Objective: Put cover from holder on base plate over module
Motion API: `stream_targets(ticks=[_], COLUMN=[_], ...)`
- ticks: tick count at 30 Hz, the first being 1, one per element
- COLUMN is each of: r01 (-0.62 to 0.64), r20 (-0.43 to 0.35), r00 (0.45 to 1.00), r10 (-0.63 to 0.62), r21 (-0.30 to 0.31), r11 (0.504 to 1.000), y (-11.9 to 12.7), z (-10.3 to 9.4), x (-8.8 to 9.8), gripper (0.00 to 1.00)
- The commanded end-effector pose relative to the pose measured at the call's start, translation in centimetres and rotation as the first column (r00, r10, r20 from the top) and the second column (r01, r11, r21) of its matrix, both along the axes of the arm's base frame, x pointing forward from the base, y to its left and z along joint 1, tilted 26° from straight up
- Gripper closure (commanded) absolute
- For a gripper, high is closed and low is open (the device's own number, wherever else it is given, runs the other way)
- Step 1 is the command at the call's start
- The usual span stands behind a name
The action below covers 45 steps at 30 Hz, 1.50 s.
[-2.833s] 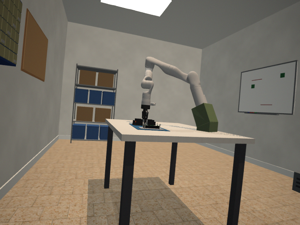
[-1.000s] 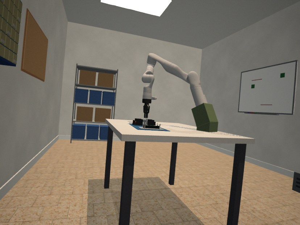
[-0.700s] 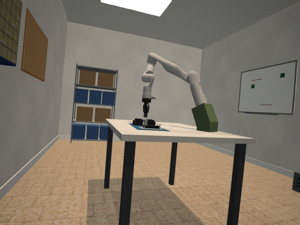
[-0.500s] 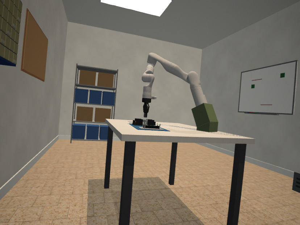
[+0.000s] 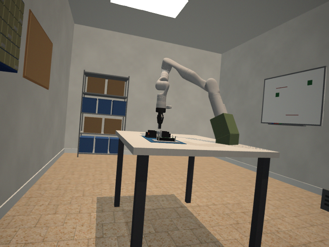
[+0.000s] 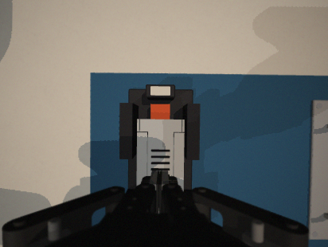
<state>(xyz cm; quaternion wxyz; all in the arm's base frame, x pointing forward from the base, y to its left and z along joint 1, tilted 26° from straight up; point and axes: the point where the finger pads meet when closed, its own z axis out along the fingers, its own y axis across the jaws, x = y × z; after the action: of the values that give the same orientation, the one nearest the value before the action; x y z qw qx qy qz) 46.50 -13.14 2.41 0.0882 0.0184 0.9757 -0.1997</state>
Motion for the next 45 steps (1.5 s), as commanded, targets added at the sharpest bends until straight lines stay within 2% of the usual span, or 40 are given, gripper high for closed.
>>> stream_targets(ticks=[1, 27, 28, 45], r01=[-0.001, -0.001, -0.001, -0.001], r20=[0.002, 0.002, 0.002, 0.002], r00=[1.000, 1.000, 1.000, 1.000], r10=[0.001, 0.001, 0.001, 0.001], r21=[0.000, 0.000, 0.000, 0.000], r11=[1.000, 1.000, 1.000, 1.000], y=[0.03, 0.03, 0.03, 0.03], z=[0.07, 0.07, 0.07, 0.07], x=[0.05, 0.05, 0.05, 0.05], gripper=[1.00, 1.00, 0.00, 0.00])
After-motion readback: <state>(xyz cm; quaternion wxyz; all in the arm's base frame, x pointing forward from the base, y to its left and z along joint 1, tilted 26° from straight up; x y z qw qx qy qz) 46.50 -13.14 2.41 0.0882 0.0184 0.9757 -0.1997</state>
